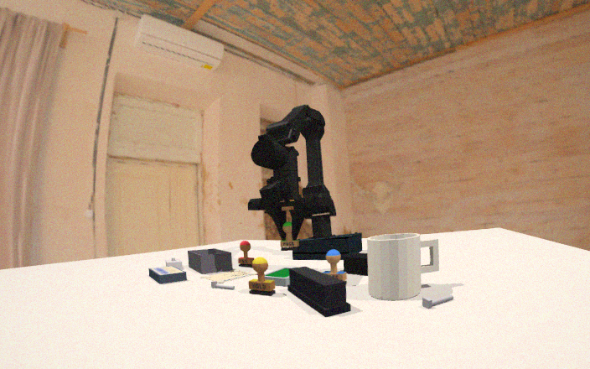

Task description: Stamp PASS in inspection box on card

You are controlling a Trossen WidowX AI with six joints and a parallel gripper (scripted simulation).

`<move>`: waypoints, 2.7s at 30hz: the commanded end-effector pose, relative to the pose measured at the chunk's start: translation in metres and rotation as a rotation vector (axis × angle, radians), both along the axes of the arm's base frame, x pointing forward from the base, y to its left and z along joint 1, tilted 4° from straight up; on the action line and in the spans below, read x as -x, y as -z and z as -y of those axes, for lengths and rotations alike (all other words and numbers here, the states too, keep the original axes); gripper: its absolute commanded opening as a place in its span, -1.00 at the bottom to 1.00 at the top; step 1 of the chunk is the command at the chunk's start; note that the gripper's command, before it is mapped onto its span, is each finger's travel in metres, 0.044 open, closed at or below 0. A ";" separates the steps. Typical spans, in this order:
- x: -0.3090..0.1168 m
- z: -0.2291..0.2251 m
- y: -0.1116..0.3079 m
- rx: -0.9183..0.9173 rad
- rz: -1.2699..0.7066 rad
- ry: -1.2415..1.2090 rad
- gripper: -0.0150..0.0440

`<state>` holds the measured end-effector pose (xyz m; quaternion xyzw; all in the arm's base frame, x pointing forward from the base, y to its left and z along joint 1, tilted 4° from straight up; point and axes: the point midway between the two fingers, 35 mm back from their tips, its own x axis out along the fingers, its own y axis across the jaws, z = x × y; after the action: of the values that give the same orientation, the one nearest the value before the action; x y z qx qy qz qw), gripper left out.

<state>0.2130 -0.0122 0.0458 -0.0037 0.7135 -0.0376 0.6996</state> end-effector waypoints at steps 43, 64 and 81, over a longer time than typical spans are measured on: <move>-0.027 -0.008 -0.023 0.006 0.007 0.003 -0.49; -0.090 -0.028 -0.019 0.004 0.013 0.002 -0.49; -0.090 -0.027 -0.008 0.004 0.013 0.002 -0.49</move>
<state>0.3038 0.0156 0.0578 -0.0043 0.7067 -0.0385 0.7064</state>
